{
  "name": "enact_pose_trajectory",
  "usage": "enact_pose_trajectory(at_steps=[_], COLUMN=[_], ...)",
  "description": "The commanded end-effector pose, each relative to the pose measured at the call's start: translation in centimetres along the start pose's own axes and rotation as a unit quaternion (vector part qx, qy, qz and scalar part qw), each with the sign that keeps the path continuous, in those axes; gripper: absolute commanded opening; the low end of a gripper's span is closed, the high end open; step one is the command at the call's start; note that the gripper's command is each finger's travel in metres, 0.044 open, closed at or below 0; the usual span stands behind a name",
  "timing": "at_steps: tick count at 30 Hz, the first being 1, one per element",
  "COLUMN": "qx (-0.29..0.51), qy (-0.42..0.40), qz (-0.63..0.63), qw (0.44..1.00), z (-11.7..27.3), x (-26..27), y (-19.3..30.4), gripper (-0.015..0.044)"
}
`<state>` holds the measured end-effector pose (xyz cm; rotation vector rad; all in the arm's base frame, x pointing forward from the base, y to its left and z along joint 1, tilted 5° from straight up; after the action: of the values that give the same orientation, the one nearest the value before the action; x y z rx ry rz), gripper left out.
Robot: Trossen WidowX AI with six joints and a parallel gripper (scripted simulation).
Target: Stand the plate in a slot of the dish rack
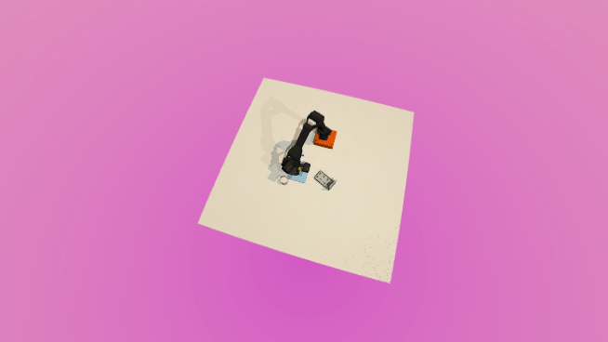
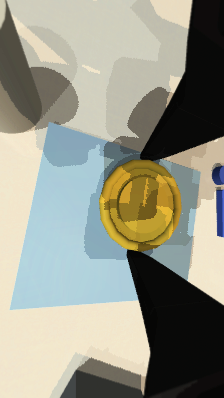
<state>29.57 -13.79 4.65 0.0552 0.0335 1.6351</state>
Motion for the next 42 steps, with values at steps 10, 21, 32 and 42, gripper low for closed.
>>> enact_pose_trajectory(at_steps=[10,21,32,42], qx=[-0.002,-0.002,-0.004,-0.003], qy=[-0.001,-0.001,-0.001,0.0], qz=[0.0,0.0,-0.003,-0.002], qw=[1.0,1.0,1.0,1.0], z=[0.0,3.8,8.8,12.7], x=[0.0,-0.5,-0.8,-1.0], y=[0.0,-0.9,-1.4,-1.6], gripper=[0.0319,0.003,0.0,0.0])
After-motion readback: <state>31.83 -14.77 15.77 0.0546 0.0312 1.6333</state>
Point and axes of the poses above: the point midway between the two fingers, 35 mm back from their tips, its own z axis back along the fingers, its own x axis across the jaws, y = z × x, the point moved 6 cm from there along z, back along the fingers, and after that the axes turned 6 degrees about z, right-handed, at the moved point
